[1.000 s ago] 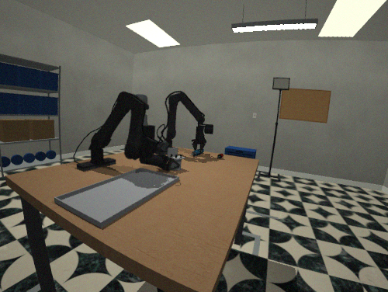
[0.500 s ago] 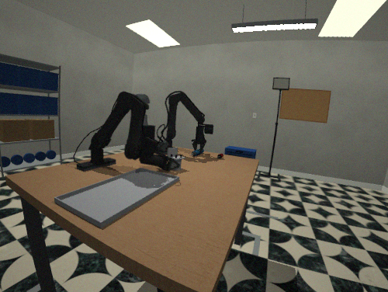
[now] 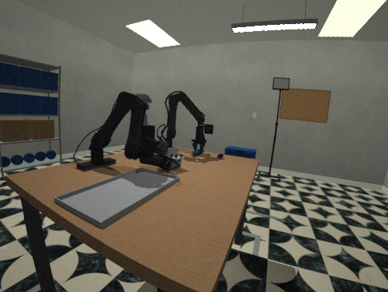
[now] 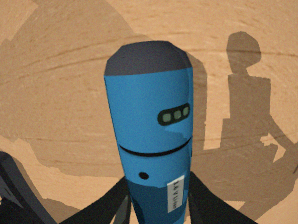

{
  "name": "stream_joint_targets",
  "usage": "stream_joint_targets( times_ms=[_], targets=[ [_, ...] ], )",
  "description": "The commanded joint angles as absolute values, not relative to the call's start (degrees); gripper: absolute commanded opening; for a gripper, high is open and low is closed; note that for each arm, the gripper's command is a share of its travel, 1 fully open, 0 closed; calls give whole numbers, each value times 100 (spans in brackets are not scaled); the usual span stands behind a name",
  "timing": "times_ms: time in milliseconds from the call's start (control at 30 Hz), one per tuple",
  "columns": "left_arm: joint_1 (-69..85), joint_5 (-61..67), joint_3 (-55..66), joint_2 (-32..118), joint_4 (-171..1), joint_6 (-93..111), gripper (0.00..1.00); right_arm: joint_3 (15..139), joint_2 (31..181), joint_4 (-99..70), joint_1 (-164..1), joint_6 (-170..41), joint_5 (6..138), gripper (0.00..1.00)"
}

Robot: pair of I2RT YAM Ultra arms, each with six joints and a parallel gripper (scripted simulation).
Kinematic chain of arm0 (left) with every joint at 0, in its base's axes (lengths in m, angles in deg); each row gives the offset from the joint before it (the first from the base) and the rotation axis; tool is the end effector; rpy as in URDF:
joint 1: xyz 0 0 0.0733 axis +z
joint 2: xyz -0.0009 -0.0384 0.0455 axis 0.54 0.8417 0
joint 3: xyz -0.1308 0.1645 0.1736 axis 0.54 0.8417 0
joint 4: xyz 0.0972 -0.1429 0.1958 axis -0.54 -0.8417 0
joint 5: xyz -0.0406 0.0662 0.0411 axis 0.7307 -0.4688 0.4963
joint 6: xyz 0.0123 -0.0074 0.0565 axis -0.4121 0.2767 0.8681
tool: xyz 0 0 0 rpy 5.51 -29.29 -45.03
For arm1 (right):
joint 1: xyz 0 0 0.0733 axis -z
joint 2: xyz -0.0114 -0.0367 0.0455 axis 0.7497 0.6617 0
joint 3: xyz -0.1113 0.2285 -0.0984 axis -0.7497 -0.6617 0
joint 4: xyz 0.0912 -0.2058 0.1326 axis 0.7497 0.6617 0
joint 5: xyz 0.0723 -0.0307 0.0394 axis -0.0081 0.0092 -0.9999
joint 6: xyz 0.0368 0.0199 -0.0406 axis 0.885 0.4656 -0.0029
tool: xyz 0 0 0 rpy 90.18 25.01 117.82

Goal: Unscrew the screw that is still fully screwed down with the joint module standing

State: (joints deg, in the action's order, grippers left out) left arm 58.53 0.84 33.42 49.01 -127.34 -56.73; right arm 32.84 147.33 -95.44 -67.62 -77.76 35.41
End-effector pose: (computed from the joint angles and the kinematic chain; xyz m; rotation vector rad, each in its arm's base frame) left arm 0.2114 0.1034 0.1387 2.2837 -2.1548 0.0062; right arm 0.2750 0.1251 0.0489 -0.9750 1.6258 0.7462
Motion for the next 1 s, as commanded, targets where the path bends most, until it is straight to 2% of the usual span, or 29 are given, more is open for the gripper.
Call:
stream_joint_targets(
  times_ms=[0,967],
  targets=[
    [5844,87,3316,4878,-12719,-5685,42,3448,14856,-9450,-6830,-7791,3528,59],
    [5814,96,2782,4433,-13543,-5716,42,3448,14856,-9450,-6830,-7791,3528,59]
  ],
)
